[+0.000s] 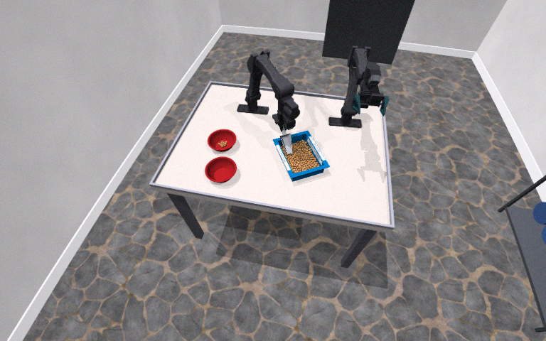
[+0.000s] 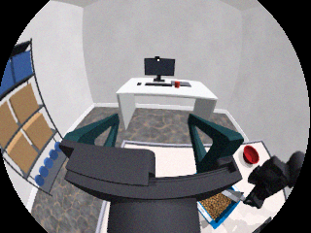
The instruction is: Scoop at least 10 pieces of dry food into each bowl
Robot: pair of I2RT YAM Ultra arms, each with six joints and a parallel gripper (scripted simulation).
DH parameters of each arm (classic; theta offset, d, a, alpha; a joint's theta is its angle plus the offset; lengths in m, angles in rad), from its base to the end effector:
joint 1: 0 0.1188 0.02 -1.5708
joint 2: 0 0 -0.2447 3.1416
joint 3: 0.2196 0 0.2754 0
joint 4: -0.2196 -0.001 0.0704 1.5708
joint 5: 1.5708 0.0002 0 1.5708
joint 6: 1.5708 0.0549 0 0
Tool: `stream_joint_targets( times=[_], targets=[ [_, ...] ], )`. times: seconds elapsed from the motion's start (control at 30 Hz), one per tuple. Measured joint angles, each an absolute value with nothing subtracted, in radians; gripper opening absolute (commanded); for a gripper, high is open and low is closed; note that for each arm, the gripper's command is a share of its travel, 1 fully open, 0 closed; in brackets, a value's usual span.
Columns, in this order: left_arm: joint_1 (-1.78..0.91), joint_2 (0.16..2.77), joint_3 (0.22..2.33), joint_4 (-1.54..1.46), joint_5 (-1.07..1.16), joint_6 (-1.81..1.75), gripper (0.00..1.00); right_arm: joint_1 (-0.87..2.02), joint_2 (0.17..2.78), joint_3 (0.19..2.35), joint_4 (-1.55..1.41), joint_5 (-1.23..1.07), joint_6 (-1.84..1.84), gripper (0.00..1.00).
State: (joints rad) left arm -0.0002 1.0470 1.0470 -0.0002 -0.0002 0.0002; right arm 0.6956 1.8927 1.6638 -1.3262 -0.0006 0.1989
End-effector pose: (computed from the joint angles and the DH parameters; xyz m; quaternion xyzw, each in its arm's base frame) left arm 0.2917 0.0010 0.3905 0.0001 0.7072 0.0001 0.7070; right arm 0.2869 0.2408 0.2231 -0.2458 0.9693 0.0037 0.0070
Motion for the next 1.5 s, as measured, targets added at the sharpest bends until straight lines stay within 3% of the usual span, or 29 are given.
stream_joint_targets(
  times=[1.5],
  targets=[
    [0.000, 1.047, 1.047, 0.000, 0.000, 0.000, 1.00, 0.685, 1.961, 1.675, -1.301, -0.006, 0.188, 0.00]
  ],
)
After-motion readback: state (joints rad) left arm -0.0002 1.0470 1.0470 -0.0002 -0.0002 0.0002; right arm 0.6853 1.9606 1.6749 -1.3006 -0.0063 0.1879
